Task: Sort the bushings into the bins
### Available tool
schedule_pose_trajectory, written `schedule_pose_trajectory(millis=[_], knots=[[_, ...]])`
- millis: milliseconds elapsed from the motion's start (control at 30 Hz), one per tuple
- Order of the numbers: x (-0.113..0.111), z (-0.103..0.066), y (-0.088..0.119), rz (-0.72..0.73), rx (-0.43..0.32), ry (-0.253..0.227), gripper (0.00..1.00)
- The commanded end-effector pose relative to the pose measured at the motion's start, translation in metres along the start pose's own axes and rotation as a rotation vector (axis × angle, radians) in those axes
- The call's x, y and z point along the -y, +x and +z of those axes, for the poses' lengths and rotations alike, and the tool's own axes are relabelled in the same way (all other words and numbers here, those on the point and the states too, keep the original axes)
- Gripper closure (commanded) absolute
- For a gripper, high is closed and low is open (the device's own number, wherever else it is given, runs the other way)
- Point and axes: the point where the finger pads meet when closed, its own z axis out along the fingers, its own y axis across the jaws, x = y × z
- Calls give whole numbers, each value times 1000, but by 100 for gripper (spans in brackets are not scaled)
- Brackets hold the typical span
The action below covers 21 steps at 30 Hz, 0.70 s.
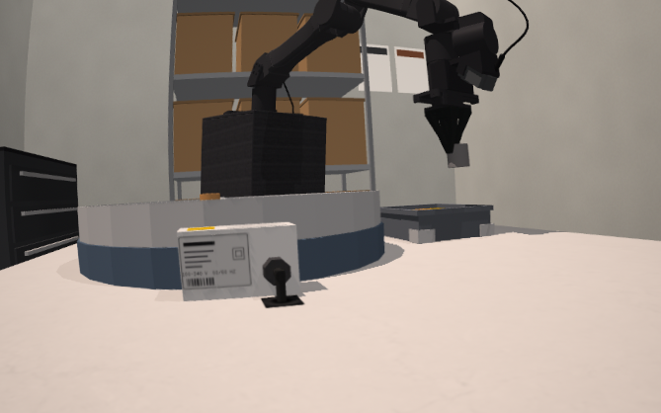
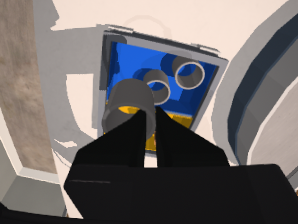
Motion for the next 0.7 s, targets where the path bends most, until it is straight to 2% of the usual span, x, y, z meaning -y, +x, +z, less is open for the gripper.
schedule_pose_trajectory(millis=[0,233,467,667], knots=[[-9,-10,-4,13,6,3,100],[-9,-16,-8,29,17,1,100],[-10,-10,-5,29,6,4,100],[-11,-17,-9,26,20,0,100]])
